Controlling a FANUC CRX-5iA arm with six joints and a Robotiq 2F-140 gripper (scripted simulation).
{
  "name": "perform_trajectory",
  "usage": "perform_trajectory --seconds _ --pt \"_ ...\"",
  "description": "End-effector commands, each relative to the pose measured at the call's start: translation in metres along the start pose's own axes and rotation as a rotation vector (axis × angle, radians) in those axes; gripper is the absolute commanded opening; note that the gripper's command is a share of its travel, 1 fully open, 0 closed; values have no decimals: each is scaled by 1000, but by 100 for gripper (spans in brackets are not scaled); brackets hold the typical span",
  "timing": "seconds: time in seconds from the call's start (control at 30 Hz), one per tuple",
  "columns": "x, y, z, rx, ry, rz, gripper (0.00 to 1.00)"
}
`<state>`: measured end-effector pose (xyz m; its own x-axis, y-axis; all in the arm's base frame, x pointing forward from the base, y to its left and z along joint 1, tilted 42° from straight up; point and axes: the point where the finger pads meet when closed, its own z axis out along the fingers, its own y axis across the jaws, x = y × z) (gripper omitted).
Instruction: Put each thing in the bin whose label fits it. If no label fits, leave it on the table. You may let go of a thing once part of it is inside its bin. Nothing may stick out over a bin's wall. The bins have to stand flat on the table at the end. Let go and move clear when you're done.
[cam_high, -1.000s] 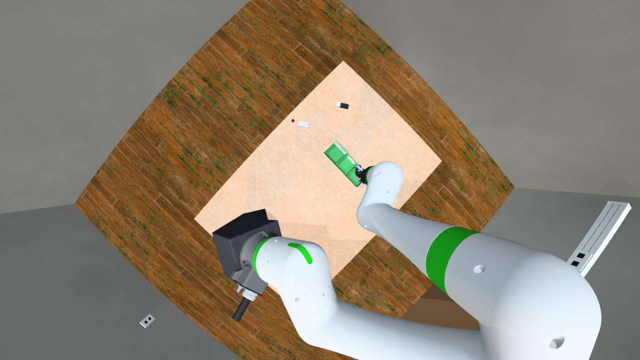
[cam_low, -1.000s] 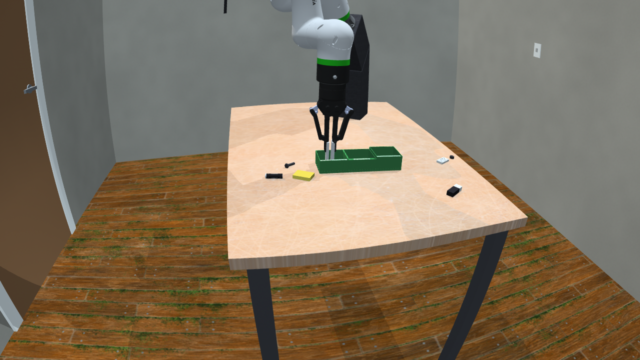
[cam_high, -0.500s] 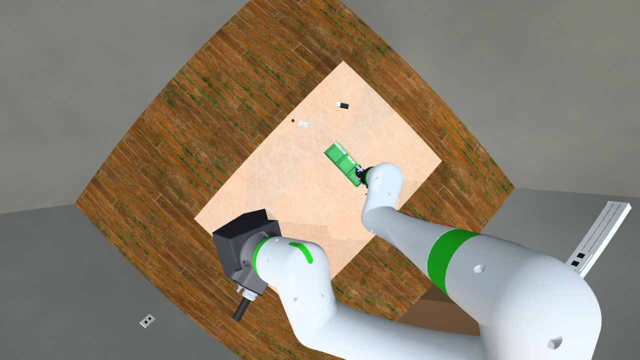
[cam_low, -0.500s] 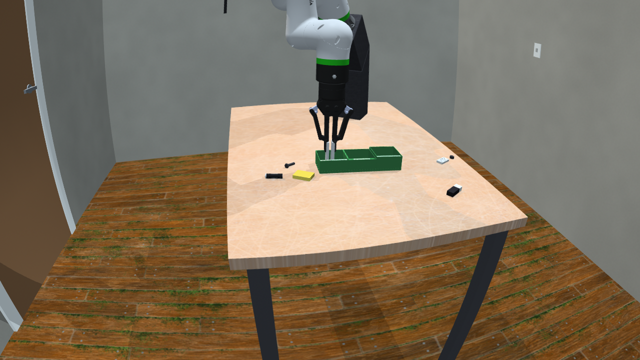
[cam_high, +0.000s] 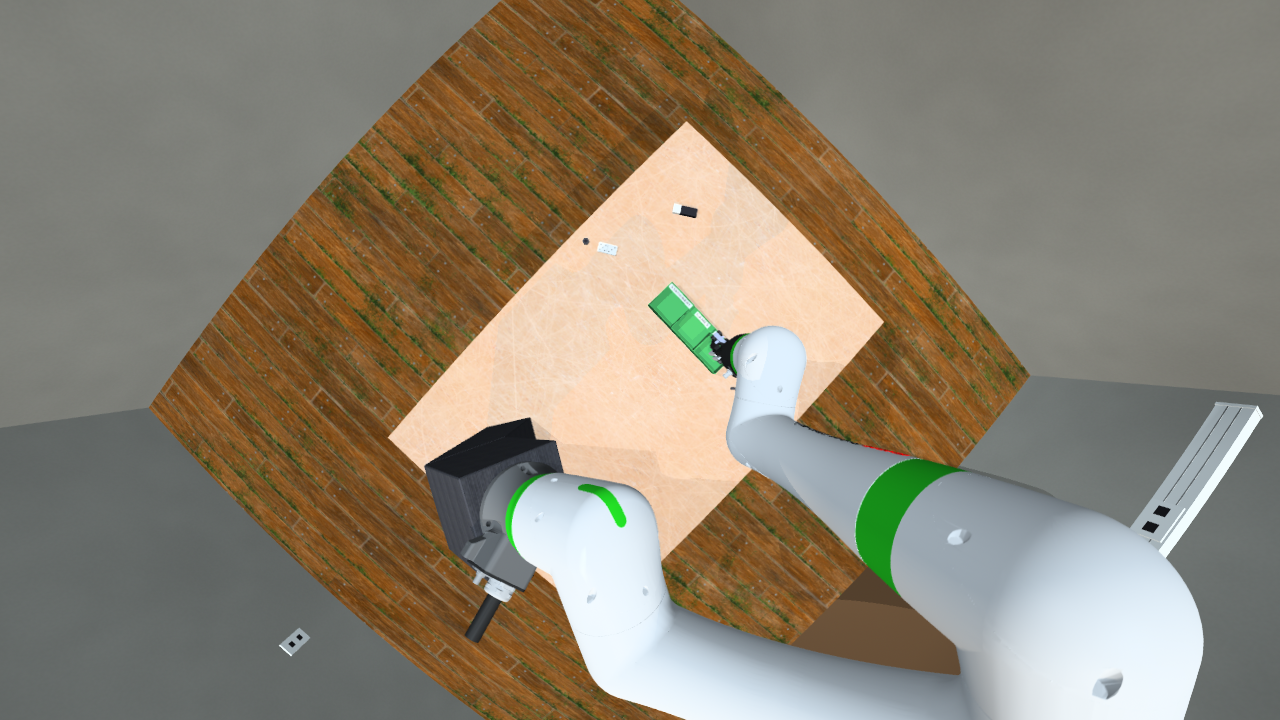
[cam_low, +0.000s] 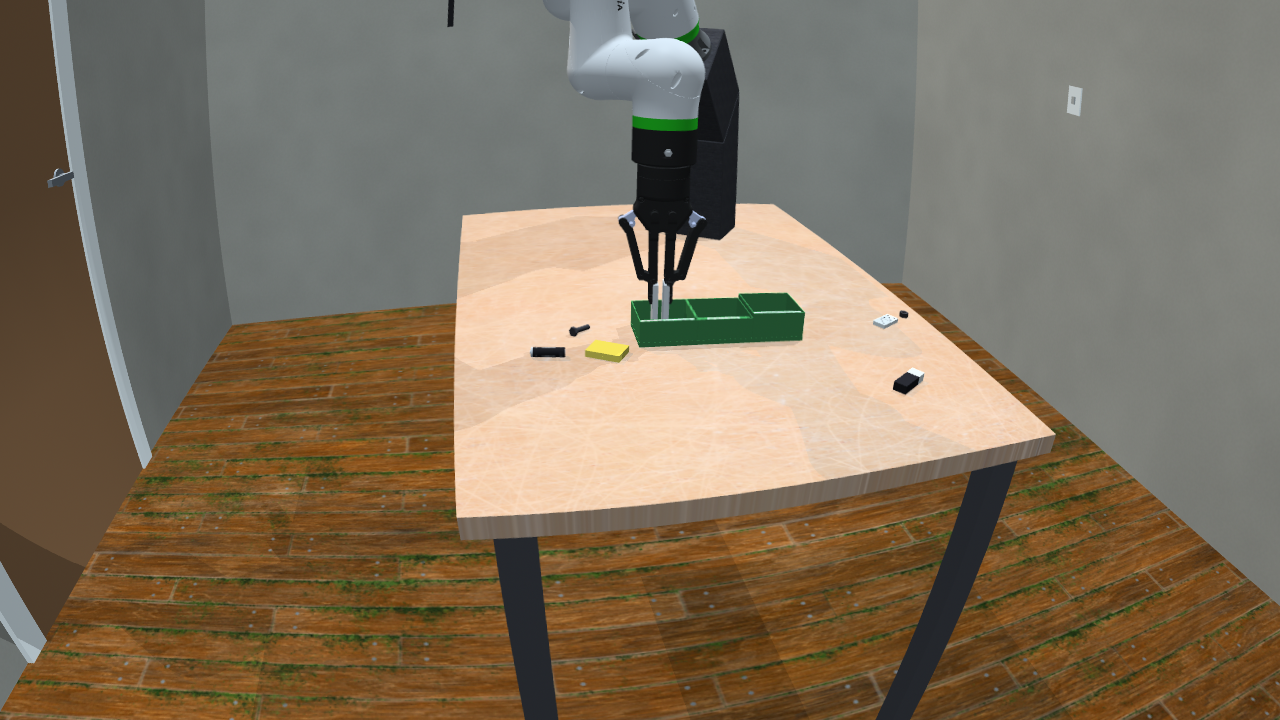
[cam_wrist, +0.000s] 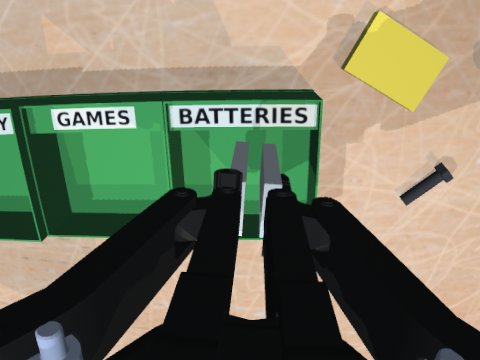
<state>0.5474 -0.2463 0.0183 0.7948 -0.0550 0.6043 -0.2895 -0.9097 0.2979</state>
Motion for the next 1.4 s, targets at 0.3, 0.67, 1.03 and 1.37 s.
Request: perform_trajectory --seconds 0.3,0.67,1.03,1.37 --pt "0 0 -4 0 0 0 15" --pt "0 0 -16 0 0 0 15" --pt "0 0 -36 0 0 0 15" --pt "0 0 -59 0 0 0 15"
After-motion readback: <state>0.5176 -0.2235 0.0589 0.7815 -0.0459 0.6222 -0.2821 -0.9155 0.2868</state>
